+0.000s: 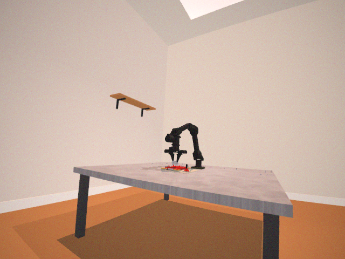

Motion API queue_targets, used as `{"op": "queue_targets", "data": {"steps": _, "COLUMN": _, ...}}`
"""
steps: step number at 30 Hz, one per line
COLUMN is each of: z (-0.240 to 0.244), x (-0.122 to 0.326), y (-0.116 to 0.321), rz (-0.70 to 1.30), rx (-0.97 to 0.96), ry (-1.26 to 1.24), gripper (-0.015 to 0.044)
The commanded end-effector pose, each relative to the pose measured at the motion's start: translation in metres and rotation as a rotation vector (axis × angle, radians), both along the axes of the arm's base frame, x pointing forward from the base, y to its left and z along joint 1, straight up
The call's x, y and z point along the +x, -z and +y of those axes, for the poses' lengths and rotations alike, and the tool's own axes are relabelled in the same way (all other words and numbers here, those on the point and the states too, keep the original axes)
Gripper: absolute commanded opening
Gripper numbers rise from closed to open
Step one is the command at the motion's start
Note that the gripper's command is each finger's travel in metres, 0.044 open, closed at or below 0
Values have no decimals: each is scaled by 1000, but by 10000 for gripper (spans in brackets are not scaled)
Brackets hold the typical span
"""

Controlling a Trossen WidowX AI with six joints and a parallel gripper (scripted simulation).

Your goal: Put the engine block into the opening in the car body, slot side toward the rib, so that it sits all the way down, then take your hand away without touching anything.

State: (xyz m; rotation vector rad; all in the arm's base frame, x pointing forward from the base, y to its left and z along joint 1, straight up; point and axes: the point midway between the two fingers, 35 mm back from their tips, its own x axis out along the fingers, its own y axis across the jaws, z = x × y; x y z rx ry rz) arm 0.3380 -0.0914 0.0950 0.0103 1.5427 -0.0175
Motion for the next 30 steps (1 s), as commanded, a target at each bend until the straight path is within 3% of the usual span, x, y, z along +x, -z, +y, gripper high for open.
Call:
{"op": "queue_targets", "data": {"steps": 1, "z": -9, "x": -6, "y": 4, "rz": 1, "rx": -4, "ry": 1, "gripper": 0}}
{"op": "queue_targets", "data": {"steps": 2, "z": -9, "x": -6, "y": 4, "rz": 1, "rx": -4, "ry": 2, "gripper": 0}}
{"op": "queue_targets", "data": {"steps": 8, "z": -9, "x": -6, "y": 4, "rz": 1, "rx": -4, "ry": -6, "gripper": 157}}
{"op": "queue_targets", "data": {"steps": 30, "z": -9, "x": -7, "y": 4, "rz": 1, "rx": -4, "ry": 5, "gripper": 160}}
